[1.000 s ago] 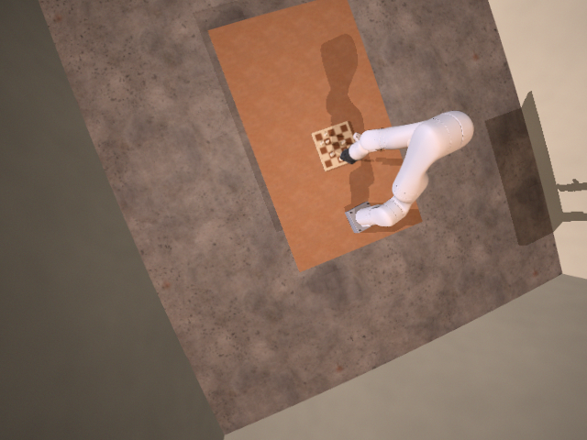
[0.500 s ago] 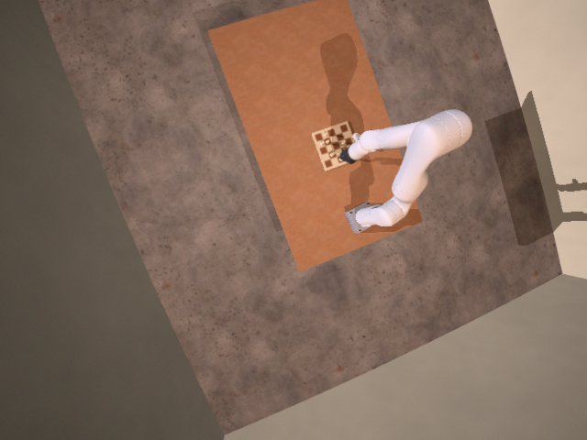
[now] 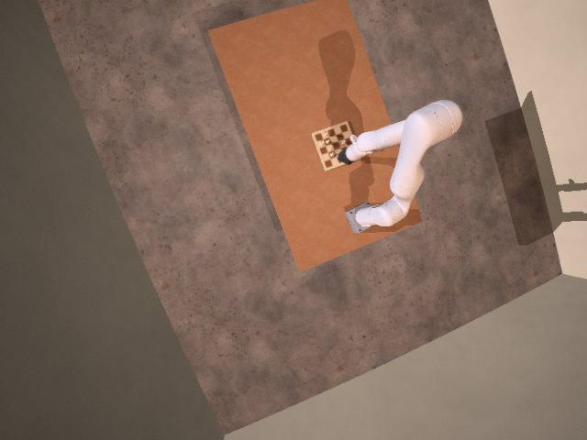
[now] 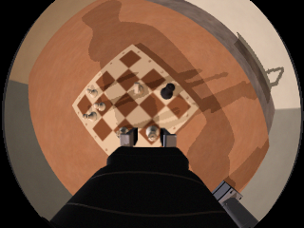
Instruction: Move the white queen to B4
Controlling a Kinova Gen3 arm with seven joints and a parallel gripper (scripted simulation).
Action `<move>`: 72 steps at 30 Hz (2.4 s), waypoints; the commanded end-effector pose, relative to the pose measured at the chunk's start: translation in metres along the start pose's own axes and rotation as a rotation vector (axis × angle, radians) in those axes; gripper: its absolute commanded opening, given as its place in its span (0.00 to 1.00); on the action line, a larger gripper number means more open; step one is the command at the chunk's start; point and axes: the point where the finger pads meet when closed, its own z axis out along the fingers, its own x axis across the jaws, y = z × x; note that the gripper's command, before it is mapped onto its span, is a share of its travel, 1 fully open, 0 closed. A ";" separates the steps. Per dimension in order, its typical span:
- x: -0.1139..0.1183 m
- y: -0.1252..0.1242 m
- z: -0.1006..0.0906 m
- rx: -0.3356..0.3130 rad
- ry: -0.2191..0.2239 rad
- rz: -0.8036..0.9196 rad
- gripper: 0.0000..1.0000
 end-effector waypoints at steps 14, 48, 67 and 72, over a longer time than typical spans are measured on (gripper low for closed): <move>0.006 0.001 0.010 -0.008 0.012 0.009 0.79; 0.006 0.001 0.010 -0.008 0.012 0.009 0.00; 0.006 0.001 0.010 -0.008 0.012 0.009 0.00; 0.006 0.001 0.010 -0.008 0.012 0.009 0.00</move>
